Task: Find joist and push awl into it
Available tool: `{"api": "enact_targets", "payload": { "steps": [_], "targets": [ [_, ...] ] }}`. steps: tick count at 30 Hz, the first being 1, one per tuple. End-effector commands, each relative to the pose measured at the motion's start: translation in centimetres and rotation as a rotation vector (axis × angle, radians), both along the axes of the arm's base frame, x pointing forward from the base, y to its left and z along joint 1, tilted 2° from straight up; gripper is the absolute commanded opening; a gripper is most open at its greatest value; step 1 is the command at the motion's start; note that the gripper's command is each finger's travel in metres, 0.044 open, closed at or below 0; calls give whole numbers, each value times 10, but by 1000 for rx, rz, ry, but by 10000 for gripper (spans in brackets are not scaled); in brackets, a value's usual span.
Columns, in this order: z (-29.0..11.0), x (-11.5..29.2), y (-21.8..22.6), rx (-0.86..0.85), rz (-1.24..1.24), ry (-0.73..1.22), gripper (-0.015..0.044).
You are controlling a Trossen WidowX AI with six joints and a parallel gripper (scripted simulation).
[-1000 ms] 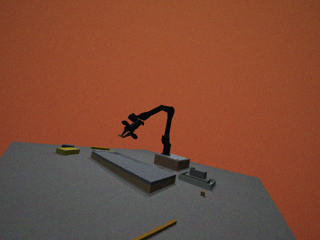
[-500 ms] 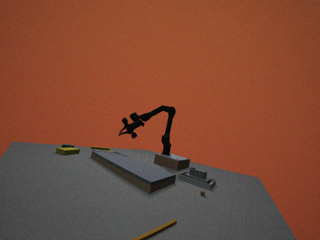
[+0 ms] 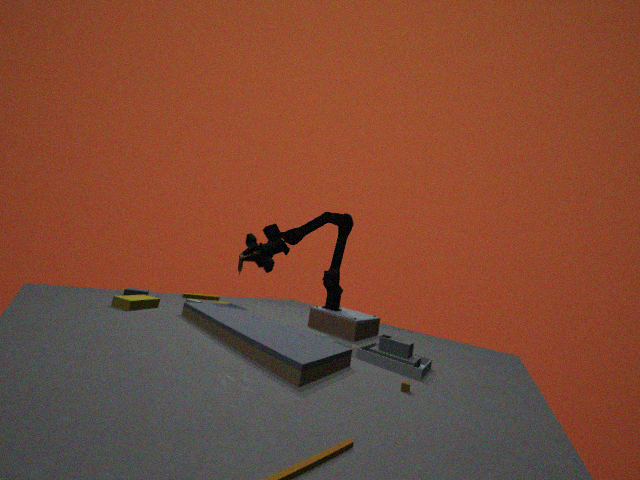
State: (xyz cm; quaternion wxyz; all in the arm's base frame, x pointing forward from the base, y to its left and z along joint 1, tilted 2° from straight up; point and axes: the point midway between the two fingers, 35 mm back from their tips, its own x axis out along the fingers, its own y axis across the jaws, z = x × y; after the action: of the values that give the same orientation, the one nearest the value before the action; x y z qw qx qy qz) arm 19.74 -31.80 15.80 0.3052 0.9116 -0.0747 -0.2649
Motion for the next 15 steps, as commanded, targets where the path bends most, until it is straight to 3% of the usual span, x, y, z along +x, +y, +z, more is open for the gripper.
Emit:
{"api": "enact_targets", "payload": {
  "steps": [1, 15],
  "targets": [
    [9, 2, 3, 93, -32, -93, 0],
    [32, 5, 15, 413, -82, -333, 0]
  ]
}}
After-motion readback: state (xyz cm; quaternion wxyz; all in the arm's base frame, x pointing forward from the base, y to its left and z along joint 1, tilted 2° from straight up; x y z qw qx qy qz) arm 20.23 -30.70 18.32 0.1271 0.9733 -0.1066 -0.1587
